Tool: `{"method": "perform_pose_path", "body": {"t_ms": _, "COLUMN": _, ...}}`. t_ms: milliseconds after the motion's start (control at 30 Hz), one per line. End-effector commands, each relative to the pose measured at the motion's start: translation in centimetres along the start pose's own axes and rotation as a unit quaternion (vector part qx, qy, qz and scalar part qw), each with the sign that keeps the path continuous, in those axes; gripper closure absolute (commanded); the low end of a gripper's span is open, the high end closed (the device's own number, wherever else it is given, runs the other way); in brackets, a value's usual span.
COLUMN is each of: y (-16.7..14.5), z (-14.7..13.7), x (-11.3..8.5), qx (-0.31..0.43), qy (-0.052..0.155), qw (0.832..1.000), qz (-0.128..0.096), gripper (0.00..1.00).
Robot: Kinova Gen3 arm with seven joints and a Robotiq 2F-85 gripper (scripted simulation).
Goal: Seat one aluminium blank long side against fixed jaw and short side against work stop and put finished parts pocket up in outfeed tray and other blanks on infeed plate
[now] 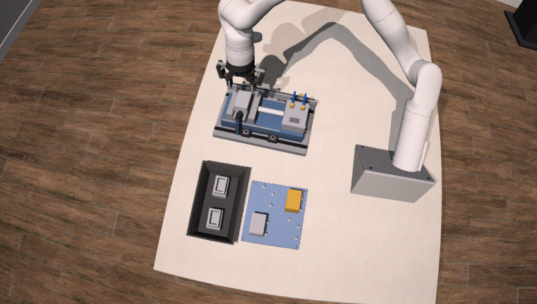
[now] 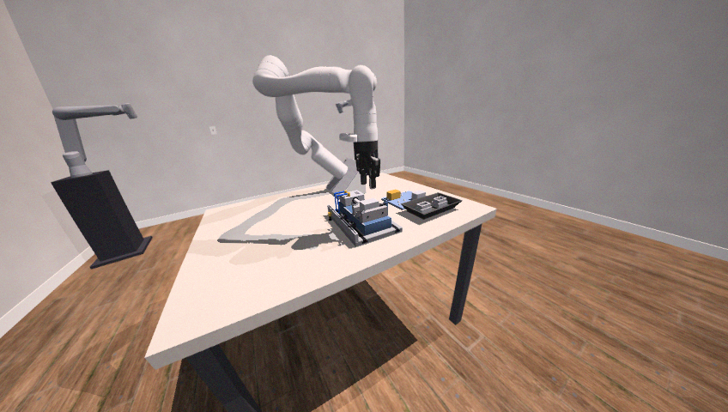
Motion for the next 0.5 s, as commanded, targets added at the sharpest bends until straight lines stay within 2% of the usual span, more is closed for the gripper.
{"method": "perform_pose_path", "body": {"t_ms": 0, "y": -0.26, "z": 0.10, "x": -1.24, "qx": -0.005, "qy": 0.001, "qw": 1.000, "qz": -0.002, "gripper": 0.33}}
{"method": "perform_pose_path", "body": {"t_ms": 400, "y": -0.24, "z": 0.18, "x": -1.61, "qx": -0.005, "qy": -0.001, "qw": 1.000, "qz": -0.002, "gripper": 0.33}}
{"method": "perform_pose_path", "body": {"t_ms": 433, "y": -0.24, "z": 0.18, "x": -1.61, "qx": -0.005, "qy": -0.001, "qw": 1.000, "qz": -0.002, "gripper": 1.00}}
{"method": "perform_pose_path", "body": {"t_ms": 467, "y": -0.24, "z": 0.18, "x": -1.61, "qx": -0.005, "qy": -0.001, "qw": 1.000, "qz": -0.002, "gripper": 1.00}}
Point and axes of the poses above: the point where the finger pads meet when closed, its own x axis out along the fingers, its own z axis across the jaws, y = z × x, the point moved 3 cm from there along -x, back along the fingers, and after that the axes turned 9 degrees about -x, right-handed, at the moved point
